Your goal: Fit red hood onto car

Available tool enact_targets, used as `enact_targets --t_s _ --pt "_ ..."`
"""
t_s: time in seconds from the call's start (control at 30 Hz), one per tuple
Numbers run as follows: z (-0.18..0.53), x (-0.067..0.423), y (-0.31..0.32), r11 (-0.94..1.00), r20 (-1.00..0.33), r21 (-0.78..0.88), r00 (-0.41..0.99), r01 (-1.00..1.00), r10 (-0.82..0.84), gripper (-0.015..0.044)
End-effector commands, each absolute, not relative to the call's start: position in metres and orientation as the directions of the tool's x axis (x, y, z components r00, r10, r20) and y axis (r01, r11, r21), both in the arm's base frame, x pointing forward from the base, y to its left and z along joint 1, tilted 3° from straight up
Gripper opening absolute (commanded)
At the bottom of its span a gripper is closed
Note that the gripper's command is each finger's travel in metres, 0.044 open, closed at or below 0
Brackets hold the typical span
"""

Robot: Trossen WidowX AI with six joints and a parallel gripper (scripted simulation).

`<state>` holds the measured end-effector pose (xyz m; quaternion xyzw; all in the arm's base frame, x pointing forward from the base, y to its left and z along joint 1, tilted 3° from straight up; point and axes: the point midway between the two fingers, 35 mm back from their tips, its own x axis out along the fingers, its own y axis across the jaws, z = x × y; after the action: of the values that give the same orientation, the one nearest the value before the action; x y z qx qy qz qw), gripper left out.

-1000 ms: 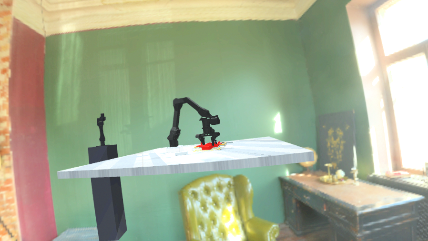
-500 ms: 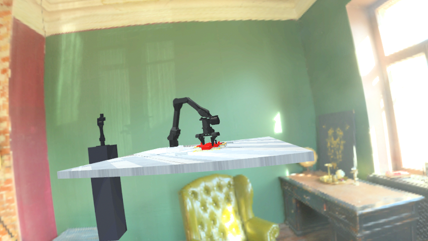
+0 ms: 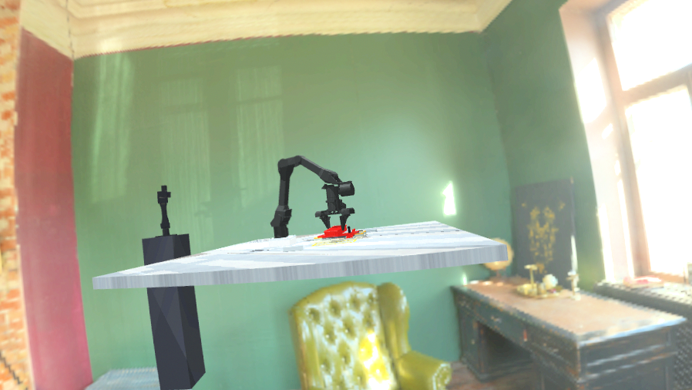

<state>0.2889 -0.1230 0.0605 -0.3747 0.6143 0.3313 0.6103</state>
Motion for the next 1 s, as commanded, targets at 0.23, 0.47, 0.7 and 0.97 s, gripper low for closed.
enact_targets --t_s 0.23,0.47,0.7,0.97 --pt "0.095 0.29 -0.122 0.503 -0.997 -0.064 0.039 -0.862 -0.061 0.0" --pt "0.11 0.289 -0.12 0.503 -0.997 -0.064 0.039 -0.862 -0.061 0.0" --pt "0.12 0.289 -0.12 0.503 -0.997 -0.064 0.039 -0.862 -0.061 0.0" --pt "0.115 0.293 -0.112 0.562 -0.999 -0.046 0.021 -0.826 -0.05 0.0"
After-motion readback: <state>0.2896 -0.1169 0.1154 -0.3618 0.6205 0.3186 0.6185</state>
